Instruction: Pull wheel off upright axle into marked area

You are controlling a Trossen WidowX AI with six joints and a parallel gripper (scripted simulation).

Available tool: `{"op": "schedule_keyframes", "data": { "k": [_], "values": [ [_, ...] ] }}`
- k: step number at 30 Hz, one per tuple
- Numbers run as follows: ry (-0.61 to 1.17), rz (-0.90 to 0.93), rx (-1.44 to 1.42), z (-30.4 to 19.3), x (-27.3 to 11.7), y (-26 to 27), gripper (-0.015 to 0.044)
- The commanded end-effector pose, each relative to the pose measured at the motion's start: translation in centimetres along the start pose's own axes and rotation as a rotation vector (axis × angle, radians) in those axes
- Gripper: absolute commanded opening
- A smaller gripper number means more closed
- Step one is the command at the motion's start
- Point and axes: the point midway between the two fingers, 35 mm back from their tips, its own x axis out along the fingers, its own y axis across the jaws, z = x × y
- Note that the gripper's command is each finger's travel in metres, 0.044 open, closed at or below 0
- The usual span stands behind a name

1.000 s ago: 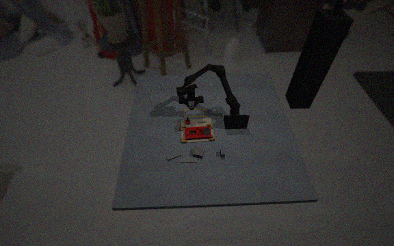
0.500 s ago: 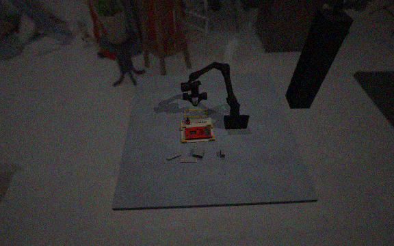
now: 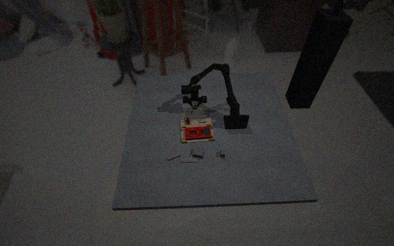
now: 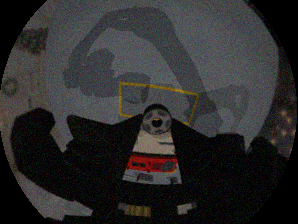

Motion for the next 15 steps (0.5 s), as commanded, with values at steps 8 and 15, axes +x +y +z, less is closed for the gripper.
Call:
{"op": "schedule_keyframes", "data": {
  "k": [8, 15],
  "values": [
    [-0.012, -0.012, -0.012, 0.1, 6.2, -0.6, 0.0],
    [-0.013, -0.012, -0.012, 0.1, 6.6, -0.7, 0.0]
  ]
}}
